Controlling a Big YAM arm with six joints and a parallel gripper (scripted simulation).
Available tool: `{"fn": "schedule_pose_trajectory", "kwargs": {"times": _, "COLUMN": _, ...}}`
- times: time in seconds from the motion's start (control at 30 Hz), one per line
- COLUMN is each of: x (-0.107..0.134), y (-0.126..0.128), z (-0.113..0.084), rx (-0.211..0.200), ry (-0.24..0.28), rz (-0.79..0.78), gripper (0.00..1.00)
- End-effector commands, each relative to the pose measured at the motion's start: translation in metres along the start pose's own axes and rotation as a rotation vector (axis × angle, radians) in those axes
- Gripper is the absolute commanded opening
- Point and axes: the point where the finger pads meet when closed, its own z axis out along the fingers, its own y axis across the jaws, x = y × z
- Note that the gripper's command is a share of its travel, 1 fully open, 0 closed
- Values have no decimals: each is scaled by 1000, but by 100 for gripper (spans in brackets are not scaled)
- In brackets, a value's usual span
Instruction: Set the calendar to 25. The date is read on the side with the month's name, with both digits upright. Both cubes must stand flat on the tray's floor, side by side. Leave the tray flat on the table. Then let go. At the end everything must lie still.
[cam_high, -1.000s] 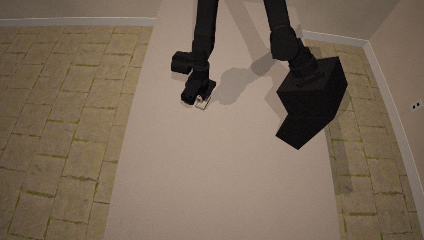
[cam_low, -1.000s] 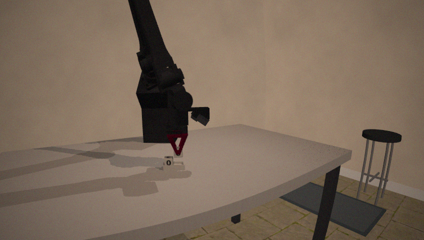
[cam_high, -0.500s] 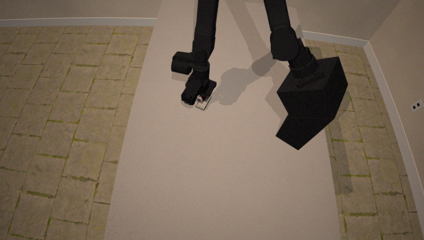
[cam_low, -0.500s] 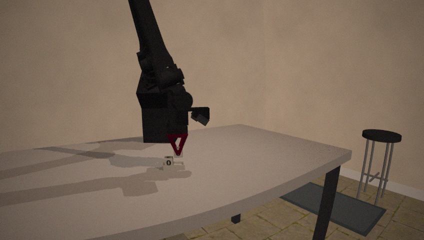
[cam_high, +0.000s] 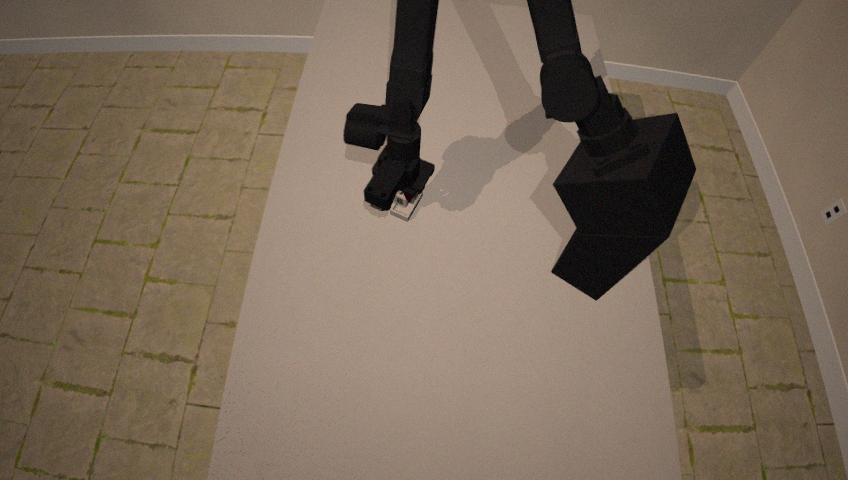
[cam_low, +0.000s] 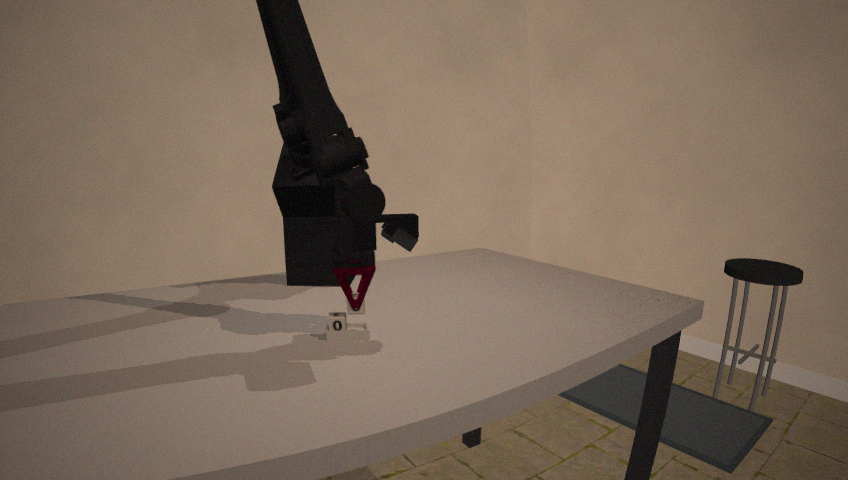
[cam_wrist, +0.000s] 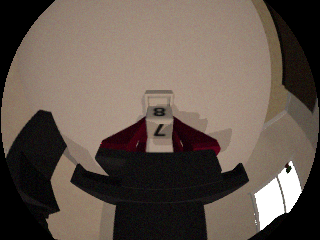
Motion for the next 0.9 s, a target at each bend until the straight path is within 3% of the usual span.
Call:
{"fn": "schedule_pose_trajectory", "kwargs": {"times": 0.0, "x": 1, "y": 2, "z": 3, "rx": 3, "ry": -1, "rz": -4, "gripper": 26}}
{"fn": "schedule_pose_trajectory", "kwargs": {"times": 0.87, "x": 3, "y": -1, "z": 7, "rx": 5, "ry": 1, "rz": -1, "gripper": 26}}
